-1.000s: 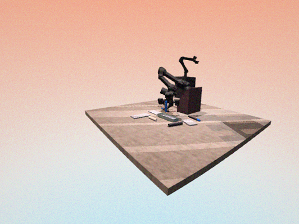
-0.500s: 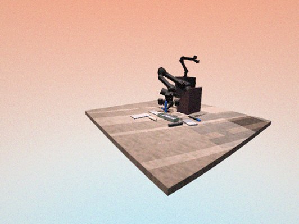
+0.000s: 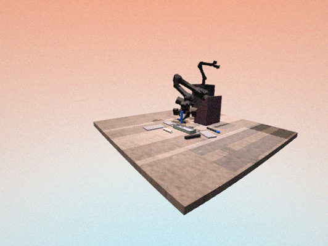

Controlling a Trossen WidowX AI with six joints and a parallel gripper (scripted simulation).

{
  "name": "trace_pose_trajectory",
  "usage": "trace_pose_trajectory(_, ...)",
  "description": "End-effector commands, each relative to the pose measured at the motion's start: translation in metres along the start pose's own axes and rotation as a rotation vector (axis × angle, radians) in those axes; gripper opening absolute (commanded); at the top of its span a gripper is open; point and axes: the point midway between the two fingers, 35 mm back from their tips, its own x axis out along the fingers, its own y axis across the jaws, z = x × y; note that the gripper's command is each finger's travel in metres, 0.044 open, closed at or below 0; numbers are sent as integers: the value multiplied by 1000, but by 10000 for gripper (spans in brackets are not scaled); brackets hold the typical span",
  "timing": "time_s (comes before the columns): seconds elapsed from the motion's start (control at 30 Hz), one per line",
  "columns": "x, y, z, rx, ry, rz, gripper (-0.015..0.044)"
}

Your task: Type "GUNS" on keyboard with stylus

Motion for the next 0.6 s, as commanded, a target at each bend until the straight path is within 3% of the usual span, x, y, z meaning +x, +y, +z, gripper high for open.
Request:
trace_pose_trajectory(0.0,1,0,0,-4,-5,1,81)
trace_pose_trajectory(0.57,7,0,-10,-4,-5,1,81)
